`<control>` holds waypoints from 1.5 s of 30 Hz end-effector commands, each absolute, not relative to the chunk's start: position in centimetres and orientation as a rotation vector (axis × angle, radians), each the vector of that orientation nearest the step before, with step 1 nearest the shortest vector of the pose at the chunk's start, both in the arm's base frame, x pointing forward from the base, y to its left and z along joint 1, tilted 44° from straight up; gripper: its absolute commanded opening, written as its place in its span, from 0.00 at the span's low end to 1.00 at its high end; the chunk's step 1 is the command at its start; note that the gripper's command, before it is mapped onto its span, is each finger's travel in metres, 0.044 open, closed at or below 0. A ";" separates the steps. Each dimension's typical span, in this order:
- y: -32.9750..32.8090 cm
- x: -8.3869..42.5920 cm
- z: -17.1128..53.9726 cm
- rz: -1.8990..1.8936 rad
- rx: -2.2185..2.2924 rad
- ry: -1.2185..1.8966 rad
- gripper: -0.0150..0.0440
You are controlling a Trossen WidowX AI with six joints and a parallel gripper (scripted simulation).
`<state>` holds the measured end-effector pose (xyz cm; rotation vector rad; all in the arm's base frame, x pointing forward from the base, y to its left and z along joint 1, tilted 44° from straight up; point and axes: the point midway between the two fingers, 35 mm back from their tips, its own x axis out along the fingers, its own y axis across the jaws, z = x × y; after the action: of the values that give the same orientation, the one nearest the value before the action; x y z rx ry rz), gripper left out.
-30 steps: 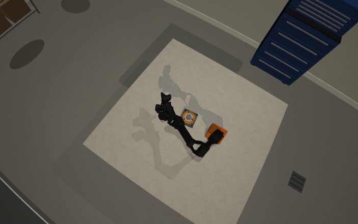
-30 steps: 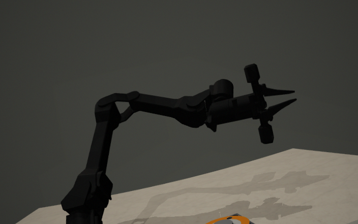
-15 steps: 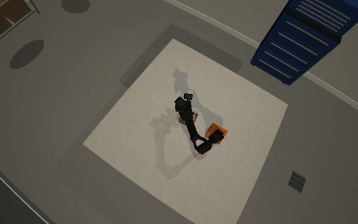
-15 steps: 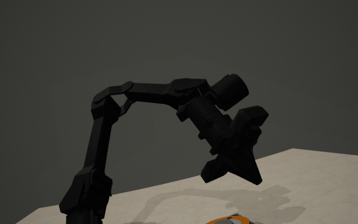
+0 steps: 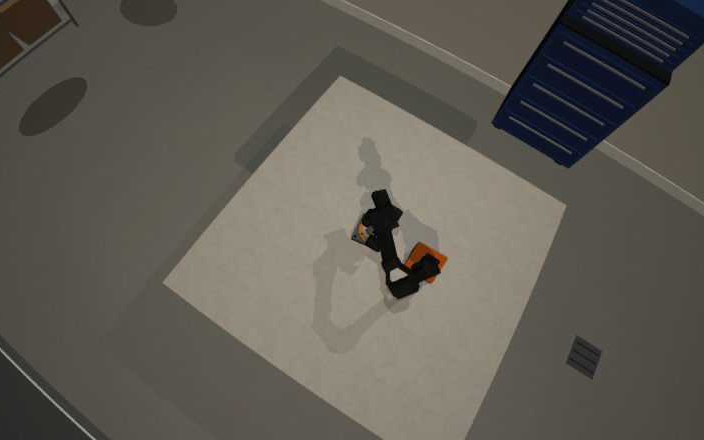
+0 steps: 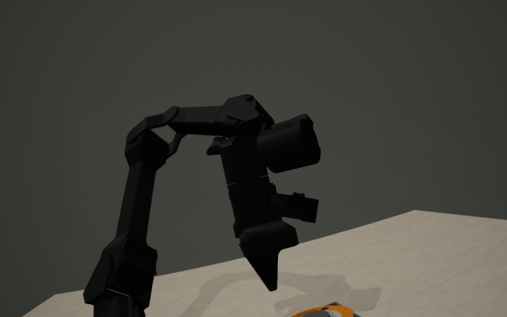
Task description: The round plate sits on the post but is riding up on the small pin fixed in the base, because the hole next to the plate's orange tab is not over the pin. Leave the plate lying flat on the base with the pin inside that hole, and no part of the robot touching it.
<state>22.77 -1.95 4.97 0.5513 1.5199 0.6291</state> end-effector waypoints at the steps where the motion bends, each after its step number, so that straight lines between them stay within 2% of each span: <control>1: -1.5 22.6 4.8 0.633 0.572 1.526 0.25; 12: 1.7 22.4 1.7 0.634 0.573 1.525 0.25; 45: -1.1 22.5 -1.1 0.633 0.571 1.525 0.25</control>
<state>22.35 -0.87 -0.71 0.5765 1.5205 0.6305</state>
